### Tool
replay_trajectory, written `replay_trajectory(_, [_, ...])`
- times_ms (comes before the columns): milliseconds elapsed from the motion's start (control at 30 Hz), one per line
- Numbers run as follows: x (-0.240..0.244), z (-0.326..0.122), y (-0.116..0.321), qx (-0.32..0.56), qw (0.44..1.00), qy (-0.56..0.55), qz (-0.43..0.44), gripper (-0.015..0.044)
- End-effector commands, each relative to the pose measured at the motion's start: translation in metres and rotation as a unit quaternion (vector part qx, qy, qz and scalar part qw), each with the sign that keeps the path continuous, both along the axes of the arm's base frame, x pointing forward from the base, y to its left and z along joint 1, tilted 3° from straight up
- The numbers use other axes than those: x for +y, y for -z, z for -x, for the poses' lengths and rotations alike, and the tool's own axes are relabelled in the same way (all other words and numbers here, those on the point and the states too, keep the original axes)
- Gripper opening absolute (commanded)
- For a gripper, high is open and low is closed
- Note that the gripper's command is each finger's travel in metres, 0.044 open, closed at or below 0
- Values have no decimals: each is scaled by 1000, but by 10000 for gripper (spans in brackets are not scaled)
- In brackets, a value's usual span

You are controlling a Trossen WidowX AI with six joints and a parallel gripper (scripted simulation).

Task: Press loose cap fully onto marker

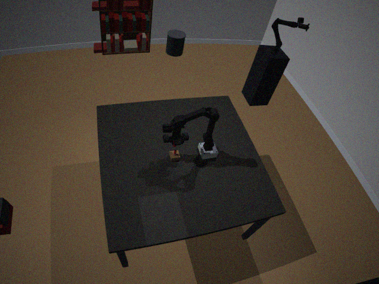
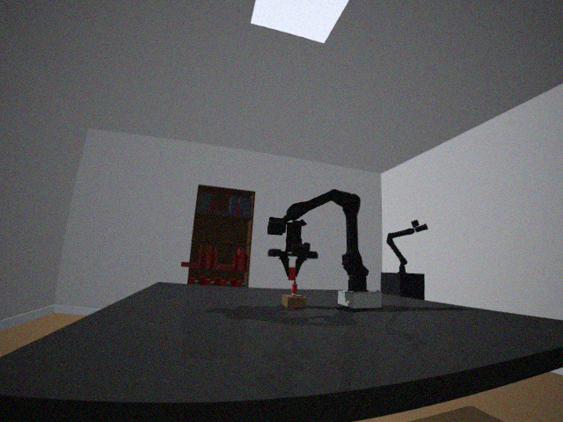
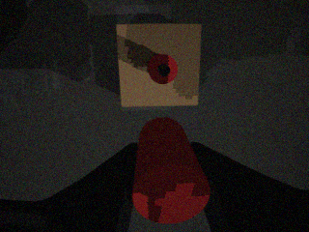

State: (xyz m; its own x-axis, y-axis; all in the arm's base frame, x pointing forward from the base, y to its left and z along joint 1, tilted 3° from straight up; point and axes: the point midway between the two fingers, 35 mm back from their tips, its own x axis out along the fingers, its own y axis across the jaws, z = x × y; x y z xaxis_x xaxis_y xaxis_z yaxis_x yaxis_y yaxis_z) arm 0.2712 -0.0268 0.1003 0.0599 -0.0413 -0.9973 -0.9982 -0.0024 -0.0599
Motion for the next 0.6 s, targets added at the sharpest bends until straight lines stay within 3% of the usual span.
replay_trajectory(0, [13, -1, -7, -3, 1000, 3, 1, 0])
replay_trajectory(567, [42, 1, -13, -3, 1000, 3, 0, 0])
